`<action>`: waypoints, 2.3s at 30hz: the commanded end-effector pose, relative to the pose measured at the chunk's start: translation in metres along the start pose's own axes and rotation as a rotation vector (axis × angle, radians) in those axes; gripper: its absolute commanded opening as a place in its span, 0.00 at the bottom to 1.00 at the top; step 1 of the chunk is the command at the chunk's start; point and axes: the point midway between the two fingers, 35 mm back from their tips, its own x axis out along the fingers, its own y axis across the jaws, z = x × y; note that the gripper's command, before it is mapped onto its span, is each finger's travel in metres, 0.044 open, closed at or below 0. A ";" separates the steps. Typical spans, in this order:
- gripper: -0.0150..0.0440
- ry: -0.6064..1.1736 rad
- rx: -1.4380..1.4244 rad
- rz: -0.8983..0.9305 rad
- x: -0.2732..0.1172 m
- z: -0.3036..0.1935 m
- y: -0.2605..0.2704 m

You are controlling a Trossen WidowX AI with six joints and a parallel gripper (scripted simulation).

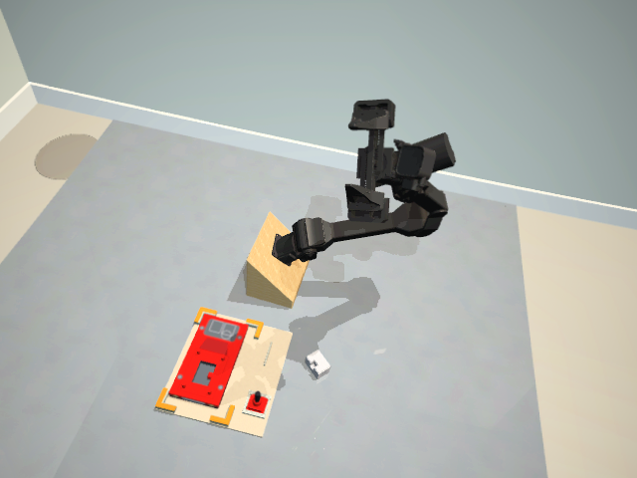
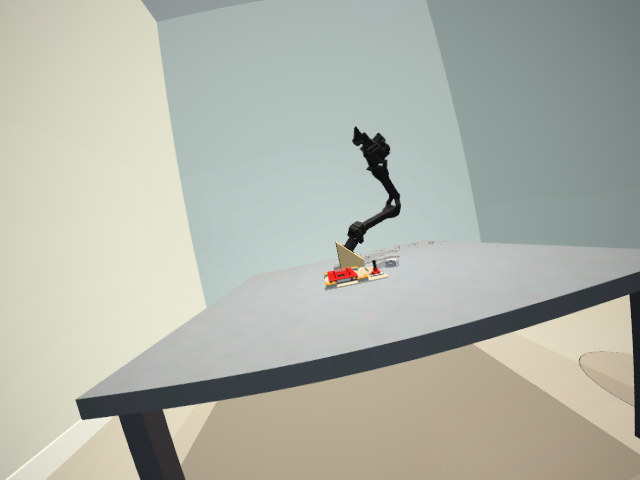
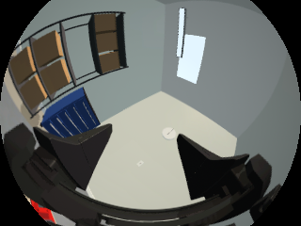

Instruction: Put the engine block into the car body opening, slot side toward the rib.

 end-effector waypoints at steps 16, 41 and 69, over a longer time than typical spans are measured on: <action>1.00 0.220 0.244 0.312 0.013 -0.053 0.086; 1.00 0.800 0.607 0.794 -0.048 -0.126 0.245; 1.00 1.680 0.732 1.006 -0.194 -0.169 0.339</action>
